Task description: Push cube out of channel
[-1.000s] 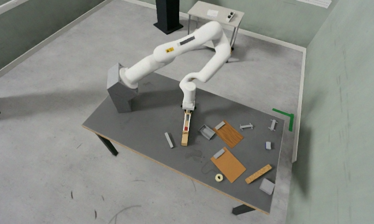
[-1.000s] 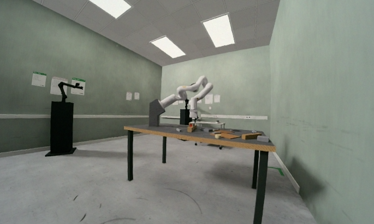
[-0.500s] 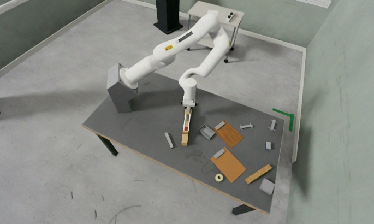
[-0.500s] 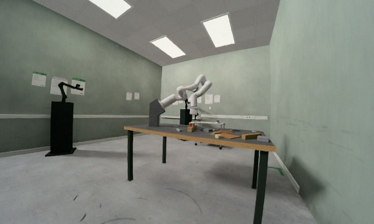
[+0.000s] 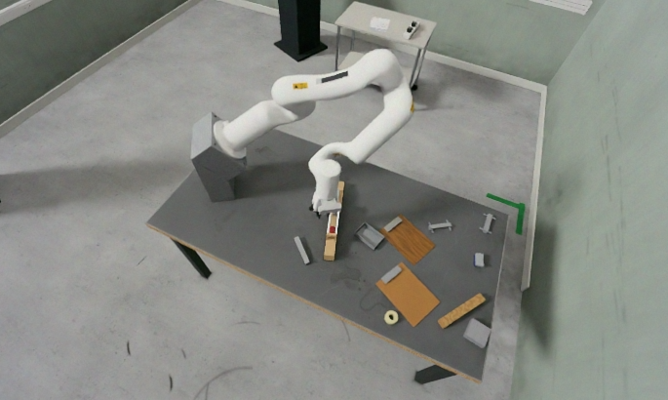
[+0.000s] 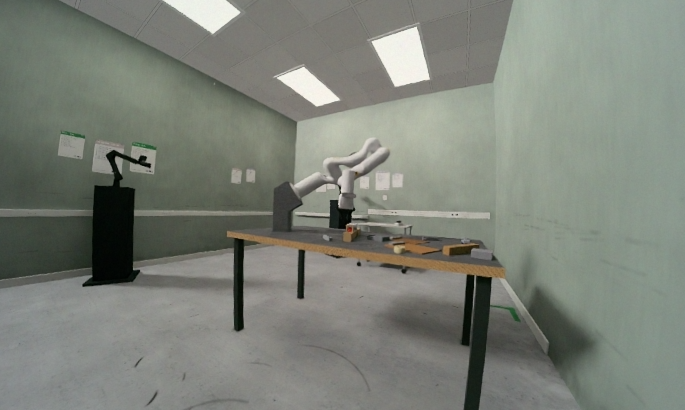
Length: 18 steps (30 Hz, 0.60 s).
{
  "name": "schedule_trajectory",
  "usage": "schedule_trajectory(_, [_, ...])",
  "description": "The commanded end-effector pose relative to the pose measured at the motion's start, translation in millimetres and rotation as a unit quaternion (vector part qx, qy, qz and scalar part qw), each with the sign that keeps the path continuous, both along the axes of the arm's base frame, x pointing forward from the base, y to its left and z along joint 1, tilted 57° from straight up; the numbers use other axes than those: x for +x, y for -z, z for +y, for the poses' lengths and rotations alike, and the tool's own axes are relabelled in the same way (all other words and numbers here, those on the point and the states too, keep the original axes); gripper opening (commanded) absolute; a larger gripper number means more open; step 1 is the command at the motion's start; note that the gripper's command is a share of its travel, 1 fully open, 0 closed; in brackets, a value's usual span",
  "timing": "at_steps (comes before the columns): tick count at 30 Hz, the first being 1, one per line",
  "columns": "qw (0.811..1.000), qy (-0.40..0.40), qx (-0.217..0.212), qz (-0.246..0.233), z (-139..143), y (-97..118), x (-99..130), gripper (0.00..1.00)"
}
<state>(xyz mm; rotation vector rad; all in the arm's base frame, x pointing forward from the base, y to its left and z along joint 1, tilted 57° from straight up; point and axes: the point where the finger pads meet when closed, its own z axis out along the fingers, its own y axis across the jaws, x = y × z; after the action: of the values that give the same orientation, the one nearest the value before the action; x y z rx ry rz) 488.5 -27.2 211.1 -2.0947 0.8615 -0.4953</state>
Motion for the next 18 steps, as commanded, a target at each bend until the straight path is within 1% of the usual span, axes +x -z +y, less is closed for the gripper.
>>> schedule_trajectory(1, [0.997,-0.048,-0.024,-0.059,-53.5,43.2,13.1,0.39])
schedule_trajectory(3, [0.996,-0.056,-0.031,-0.069,-69.1,56.2,12.8,0.39])
schedule_trajectory(7, [0.995,-0.058,-0.032,-0.071,-113.6,94.2,21.0,0.39])
schedule_trajectory(18, [0.995,-0.058,-0.032,-0.071,-114.9,95.3,21.4,0.39])
